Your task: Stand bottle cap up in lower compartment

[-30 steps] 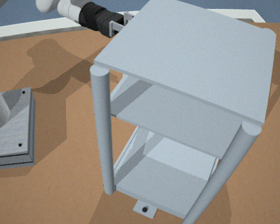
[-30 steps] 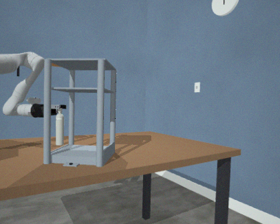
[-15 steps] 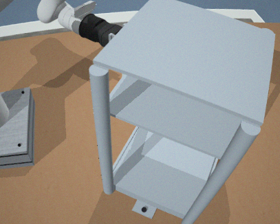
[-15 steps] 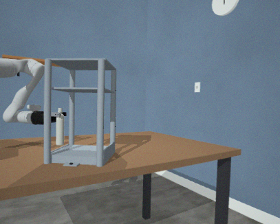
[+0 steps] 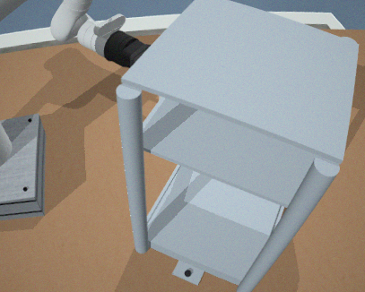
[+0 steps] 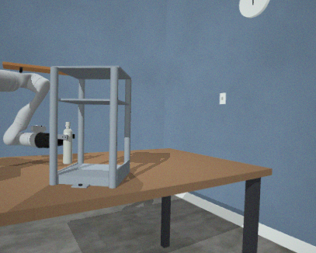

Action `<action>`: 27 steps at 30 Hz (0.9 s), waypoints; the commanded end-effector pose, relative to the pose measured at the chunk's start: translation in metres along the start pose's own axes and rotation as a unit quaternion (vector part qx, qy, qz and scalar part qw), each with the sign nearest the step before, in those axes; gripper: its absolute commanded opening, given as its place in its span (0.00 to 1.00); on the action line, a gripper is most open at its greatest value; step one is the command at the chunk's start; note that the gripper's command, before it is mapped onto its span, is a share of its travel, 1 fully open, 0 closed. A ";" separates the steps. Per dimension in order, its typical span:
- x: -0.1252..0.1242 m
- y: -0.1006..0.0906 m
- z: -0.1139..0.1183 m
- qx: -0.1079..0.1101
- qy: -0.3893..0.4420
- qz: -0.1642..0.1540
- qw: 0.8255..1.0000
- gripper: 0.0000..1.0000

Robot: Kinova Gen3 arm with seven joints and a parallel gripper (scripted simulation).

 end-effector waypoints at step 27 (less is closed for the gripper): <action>0.029 0.000 -0.005 0.000 -0.003 0.001 1.000 1.00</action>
Point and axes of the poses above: the point where the finger pads meet when closed, its own y axis out along the fingers, its own z axis across the jaws, x = y × z, the point moved 8 cm from there along -y, back along the fingers, and after that the axes turned 13 degrees about -y, right-handed, at the moved point
